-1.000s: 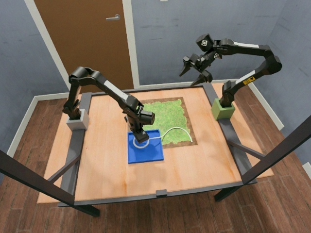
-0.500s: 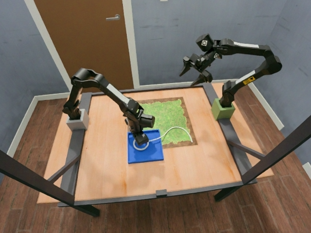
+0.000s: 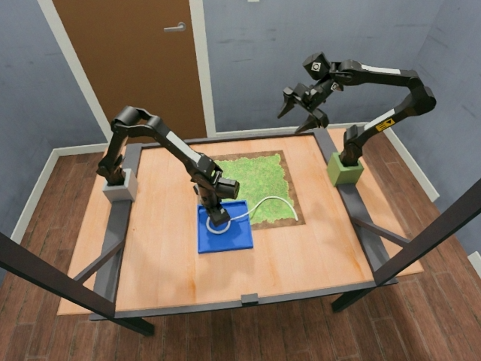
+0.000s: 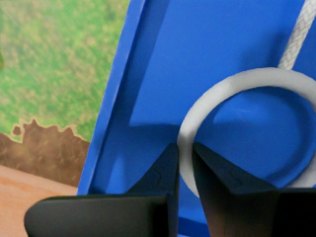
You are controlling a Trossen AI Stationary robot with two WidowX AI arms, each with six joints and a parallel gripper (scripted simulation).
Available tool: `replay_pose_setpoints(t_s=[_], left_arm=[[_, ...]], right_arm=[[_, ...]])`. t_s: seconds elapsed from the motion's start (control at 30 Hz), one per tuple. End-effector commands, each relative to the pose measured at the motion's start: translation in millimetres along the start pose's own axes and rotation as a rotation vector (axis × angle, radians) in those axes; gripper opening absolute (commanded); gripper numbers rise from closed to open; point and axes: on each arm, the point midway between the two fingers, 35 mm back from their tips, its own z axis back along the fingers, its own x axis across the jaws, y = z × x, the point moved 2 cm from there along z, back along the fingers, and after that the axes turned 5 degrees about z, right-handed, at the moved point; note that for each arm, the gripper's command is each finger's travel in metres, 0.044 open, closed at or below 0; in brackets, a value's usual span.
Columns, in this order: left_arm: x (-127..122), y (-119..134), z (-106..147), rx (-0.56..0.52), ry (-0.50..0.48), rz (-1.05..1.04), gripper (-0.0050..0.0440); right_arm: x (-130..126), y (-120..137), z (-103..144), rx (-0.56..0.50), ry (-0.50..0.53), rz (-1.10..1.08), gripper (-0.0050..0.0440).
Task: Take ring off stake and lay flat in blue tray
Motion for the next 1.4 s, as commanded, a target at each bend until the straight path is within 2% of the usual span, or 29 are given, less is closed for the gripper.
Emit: replay_pose_setpoints(t_s=[0.0,0.5,0.83,0.87,1.03,1.23,1.37], left_arm=[[-1,-1,1,-0.006,0.008,0.002,-0.005],[0,0,-7,-0.004,0.004,0.002,-0.005],[-4,-3,1,-0.019,0.023,0.001,-0.005],[-4,-3,1,-0.019,0.023,0.001,0.0024],[-4,-3,1,-0.019,0.023,0.001,0.0144],[-4,-3,1,-0.019,0.023,0.001,0.0145],[-8,-6,16,-0.034,0.042,0.003,0.0145]], right_arm=[[-1,-5,3,-0.011,0.007,0.01,0.044],[-1,-5,3,-0.011,0.007,0.01,0.044],[-1,-5,3,-0.011,0.007,0.01,0.044],[-1,-5,3,-0.011,0.007,0.01,0.044],[-1,-5,3,-0.011,0.007,0.01,0.044],[-1,-5,3,-0.011,0.007,0.01,0.044],[-1,-5,3,-0.011,0.007,0.01,0.044]])
